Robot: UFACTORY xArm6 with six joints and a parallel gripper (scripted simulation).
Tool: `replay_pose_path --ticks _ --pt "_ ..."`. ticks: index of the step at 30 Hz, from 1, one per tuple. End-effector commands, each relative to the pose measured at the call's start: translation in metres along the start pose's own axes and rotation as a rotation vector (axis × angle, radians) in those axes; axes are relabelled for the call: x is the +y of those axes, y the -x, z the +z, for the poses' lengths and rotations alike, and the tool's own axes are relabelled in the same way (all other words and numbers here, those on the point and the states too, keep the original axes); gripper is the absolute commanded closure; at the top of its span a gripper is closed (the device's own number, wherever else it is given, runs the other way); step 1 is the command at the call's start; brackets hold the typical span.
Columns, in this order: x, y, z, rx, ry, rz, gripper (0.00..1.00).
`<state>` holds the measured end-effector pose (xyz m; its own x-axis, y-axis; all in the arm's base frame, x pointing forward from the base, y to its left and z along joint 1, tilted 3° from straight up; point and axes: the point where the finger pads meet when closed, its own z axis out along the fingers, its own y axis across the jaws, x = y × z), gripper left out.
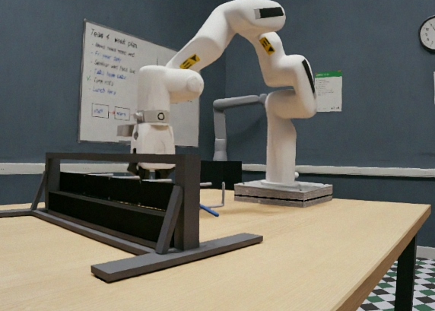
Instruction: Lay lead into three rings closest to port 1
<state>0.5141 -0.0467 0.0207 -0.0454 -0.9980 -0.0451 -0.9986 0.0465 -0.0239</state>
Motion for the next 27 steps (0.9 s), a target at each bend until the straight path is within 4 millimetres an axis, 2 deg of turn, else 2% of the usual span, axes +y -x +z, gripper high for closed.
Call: replay_pose_path --ticks 1,27 --pt "-0.0017 -0.0001 0.0014 0.0 -0.005 0.0 0.67" --pt "-0.0018 -0.0001 0.0102 0.0 -0.005 0.0 0.67"
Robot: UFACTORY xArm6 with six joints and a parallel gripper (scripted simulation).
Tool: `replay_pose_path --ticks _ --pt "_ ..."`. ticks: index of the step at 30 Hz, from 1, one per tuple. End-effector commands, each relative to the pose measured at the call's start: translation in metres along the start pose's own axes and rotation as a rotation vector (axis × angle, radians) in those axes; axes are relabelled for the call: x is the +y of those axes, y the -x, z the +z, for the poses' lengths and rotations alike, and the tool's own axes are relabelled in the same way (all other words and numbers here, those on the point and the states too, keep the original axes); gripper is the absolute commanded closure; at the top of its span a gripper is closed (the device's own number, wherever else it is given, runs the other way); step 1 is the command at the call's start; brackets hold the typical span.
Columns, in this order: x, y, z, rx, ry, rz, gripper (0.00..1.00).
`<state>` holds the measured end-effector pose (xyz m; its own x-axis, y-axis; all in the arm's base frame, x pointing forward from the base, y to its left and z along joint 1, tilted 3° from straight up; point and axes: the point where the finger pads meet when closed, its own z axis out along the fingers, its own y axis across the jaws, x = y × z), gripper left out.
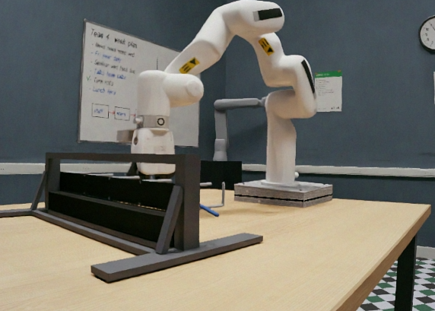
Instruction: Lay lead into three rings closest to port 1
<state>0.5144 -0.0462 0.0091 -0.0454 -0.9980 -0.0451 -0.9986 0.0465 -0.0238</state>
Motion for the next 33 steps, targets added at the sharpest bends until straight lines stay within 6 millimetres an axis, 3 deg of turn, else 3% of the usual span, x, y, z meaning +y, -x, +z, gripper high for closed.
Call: replay_pose_path --ticks 1,17,18,33 --pt "-0.0017 -0.0001 -0.0013 0.0 -0.005 0.0 0.67" --pt "-0.0017 -0.0001 -0.0012 0.0 -0.005 0.0 0.67" --pt "-0.0017 -0.0001 -0.0012 0.0 -0.005 0.0 1.0" --pt "-0.0017 -0.0001 -0.0012 0.0 -0.005 0.0 1.0"
